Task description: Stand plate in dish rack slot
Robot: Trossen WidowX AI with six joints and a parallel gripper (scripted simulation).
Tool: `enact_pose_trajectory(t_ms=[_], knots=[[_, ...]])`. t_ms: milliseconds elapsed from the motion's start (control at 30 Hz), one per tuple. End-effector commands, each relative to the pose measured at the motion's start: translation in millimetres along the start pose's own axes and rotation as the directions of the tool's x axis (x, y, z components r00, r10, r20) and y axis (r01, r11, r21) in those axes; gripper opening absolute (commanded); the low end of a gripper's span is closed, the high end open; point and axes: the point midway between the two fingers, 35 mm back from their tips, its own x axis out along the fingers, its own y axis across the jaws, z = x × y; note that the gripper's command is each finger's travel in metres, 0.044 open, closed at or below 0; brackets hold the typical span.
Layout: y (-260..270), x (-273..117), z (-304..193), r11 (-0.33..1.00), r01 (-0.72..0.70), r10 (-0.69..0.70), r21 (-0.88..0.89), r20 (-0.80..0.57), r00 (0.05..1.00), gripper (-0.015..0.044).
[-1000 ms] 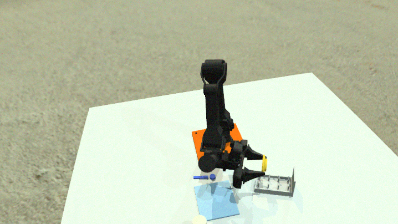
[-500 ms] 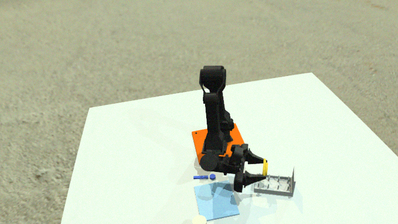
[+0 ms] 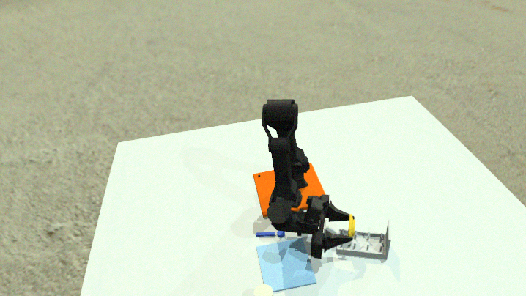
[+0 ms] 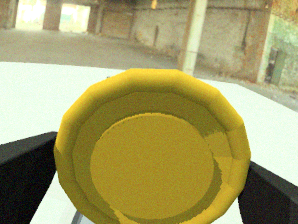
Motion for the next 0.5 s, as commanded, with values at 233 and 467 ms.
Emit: enact_pose_trajectory(t_ms=[233,467], knots=[[1.6,0.3,-15.9,1.0,0.0,0.0,0.018,-0.001,1.0,0.0],[1.6,0.3,-15.9,1.0,0.0,0.0,0.018,-0.001,1.0,0.0]])
